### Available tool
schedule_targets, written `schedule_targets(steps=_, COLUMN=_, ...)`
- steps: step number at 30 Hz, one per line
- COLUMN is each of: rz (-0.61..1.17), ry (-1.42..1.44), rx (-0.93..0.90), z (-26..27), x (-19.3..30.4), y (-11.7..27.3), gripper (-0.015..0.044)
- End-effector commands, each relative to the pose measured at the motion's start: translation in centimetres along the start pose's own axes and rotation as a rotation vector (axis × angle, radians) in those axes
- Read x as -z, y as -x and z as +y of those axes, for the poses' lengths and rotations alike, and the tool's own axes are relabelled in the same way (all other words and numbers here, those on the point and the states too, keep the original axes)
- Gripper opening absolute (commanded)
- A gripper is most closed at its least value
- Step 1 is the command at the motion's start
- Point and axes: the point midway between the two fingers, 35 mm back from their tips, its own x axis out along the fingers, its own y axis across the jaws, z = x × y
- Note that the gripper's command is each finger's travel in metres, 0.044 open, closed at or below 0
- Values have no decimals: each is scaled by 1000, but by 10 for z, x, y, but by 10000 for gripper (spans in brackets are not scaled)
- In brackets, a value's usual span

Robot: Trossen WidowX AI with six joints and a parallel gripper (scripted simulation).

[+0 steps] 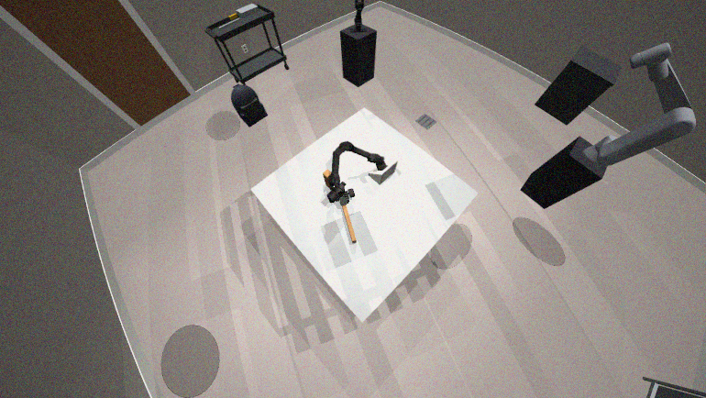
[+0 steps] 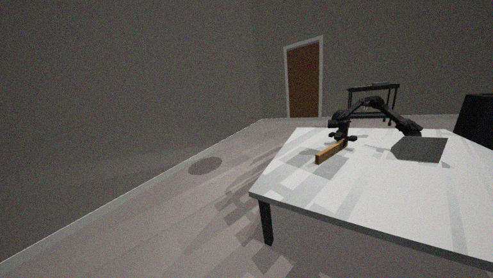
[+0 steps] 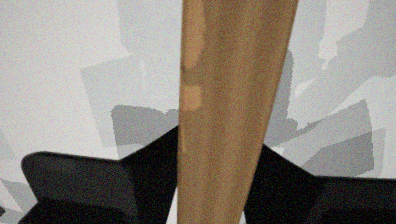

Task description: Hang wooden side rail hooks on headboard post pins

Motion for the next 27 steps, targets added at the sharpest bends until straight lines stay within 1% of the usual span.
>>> schedule_targets(steps=1, rz=2, ry=31, rx=1, z=0, x=0, y=0, gripper=0)
schedule_targets(steps=27, rz=2, ry=259, rx=0, z=9, x=-1, y=0, gripper=0)
